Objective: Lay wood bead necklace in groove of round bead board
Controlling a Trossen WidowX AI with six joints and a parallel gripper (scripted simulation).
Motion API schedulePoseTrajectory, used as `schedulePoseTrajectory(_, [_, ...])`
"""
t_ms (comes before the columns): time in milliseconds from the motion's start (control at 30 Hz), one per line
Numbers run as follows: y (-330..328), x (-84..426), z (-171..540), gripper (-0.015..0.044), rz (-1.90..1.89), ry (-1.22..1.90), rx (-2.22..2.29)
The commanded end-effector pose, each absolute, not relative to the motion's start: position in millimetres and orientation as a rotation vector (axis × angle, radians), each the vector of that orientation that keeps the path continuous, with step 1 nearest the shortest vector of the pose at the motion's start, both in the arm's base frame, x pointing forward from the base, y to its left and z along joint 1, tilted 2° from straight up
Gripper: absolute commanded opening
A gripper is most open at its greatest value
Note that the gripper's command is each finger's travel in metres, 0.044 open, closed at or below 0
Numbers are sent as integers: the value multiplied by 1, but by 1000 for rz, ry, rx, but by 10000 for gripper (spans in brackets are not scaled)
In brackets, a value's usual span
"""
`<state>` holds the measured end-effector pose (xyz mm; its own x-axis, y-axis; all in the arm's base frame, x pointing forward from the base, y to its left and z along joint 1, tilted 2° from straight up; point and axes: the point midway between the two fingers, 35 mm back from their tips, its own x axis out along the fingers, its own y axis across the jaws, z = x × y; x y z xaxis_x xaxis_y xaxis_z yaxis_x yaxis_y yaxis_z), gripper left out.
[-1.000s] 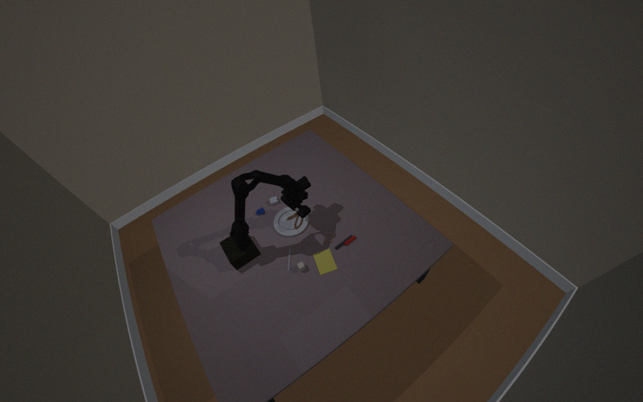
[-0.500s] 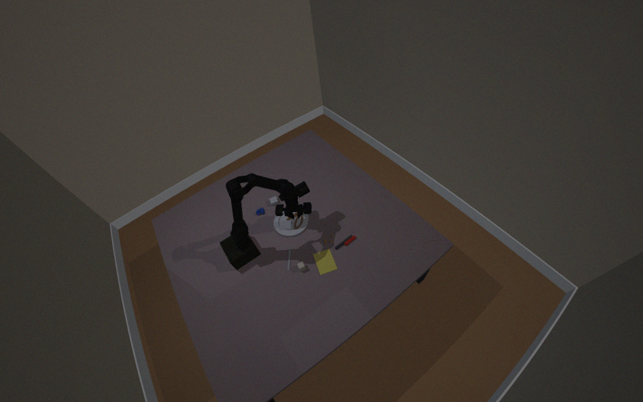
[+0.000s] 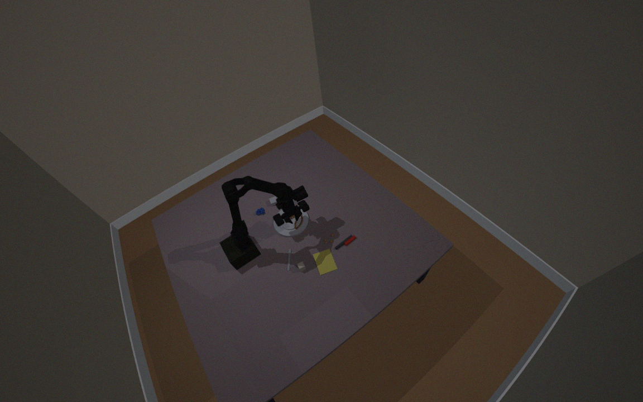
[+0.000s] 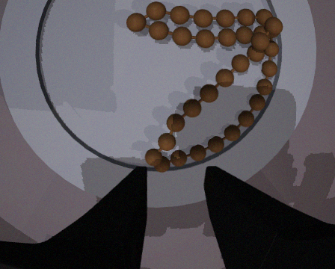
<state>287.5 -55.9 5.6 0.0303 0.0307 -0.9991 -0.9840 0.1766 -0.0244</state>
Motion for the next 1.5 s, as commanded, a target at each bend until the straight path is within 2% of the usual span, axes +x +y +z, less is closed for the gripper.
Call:
schedulePoseTrajectory(0, [-56, 287, 1, 120, 1087, 1237, -1078])
schedulePoseTrajectory(1033, [-55, 287, -35, 120, 1087, 1237, -1077])
schedulePoseTrajectory(1133, [-55, 288, -33, 41, 1083, 1239, -1076])
schedulePoseTrajectory(1333, [-55, 288, -33, 1, 1083, 1239, -1076])
schedulePoseTrajectory(1467, [-55, 288, -33, 0, 1083, 1239, -1076])
